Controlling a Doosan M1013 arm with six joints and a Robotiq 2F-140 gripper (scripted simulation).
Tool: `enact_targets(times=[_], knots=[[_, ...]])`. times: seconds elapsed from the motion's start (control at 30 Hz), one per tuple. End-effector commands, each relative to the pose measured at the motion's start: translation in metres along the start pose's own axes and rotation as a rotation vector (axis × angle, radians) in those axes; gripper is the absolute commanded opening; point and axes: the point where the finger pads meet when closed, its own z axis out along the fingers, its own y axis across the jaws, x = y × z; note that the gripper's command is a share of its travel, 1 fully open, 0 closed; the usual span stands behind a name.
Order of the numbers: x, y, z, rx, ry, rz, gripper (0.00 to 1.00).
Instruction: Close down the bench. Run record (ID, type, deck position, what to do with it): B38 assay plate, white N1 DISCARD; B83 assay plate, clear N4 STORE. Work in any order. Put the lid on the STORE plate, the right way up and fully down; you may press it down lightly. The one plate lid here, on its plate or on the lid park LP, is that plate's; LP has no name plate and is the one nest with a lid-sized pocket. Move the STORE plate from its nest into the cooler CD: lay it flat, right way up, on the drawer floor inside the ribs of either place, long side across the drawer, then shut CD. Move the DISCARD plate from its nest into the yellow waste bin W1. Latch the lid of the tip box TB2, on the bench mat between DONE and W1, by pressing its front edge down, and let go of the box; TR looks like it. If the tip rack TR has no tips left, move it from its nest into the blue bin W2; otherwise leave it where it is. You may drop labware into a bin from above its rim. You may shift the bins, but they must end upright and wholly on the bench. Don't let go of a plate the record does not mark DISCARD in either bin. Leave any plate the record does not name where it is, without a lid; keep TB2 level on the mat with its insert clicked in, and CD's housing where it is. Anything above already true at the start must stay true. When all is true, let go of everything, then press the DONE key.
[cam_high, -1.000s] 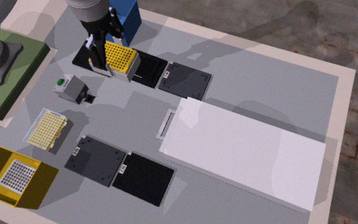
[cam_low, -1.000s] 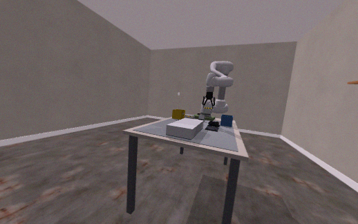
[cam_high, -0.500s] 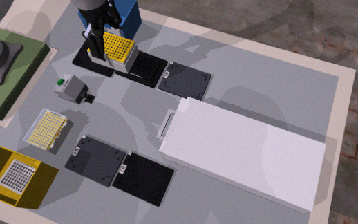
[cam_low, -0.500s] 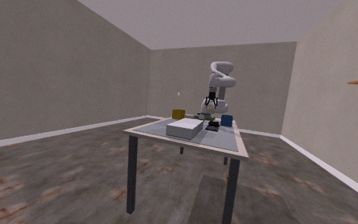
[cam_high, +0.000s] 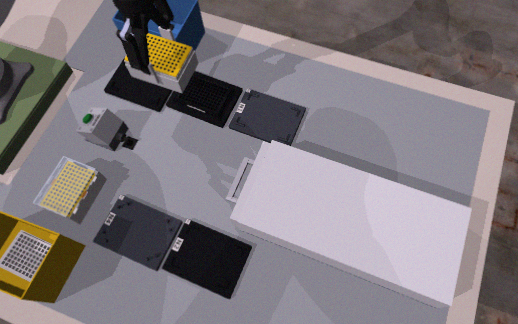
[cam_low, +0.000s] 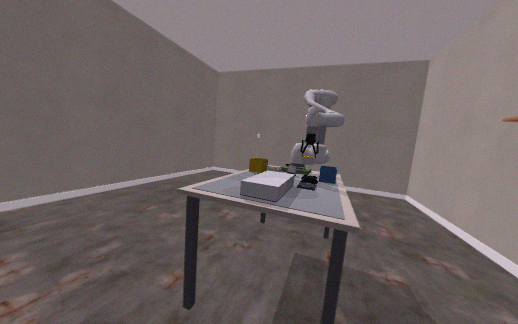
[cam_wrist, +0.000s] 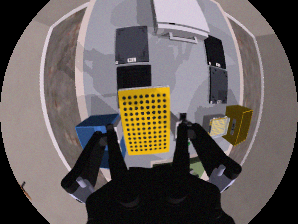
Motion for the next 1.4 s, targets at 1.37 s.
enact_targets(times=[1.37], knots=[[-0.059,-0.085,0.0,0.0,0.0,0.0,0.0]])
